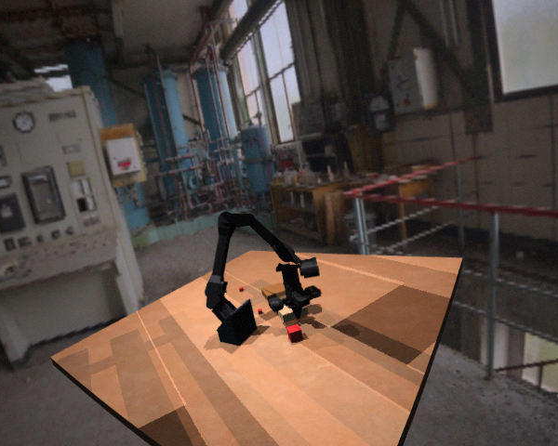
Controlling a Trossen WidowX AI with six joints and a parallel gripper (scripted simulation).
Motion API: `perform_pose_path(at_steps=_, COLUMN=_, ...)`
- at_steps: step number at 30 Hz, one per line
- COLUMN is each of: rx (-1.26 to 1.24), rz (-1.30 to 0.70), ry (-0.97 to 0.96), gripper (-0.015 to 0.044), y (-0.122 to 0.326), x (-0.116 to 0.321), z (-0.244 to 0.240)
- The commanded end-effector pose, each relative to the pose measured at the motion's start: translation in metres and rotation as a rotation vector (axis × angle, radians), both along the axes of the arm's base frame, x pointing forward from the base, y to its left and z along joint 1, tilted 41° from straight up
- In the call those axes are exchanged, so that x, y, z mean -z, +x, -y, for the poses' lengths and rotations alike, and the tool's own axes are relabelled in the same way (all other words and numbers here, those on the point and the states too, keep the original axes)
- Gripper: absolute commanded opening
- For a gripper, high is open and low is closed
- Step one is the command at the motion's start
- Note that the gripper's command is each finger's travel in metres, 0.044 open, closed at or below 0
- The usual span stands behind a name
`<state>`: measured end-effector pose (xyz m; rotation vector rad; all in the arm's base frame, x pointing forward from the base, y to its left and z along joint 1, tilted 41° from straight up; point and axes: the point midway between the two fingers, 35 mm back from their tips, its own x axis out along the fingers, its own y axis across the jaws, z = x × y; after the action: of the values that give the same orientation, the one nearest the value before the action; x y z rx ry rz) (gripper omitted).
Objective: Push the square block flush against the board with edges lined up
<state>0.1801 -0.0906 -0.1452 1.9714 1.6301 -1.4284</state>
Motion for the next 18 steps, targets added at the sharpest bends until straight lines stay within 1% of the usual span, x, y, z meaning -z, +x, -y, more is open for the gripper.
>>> perform_pose_path(at_steps=1, rx=0.006, rz=0.002, ry=0.001, gripper=0.0000, y=0.003, x=-0.003, z=-0.004)
perform_pose_path(at_steps=18, rx=0.006, rz=0.003, ry=0.002, gripper=0.0000, y=0.013, x=-0.012, z=-0.015)
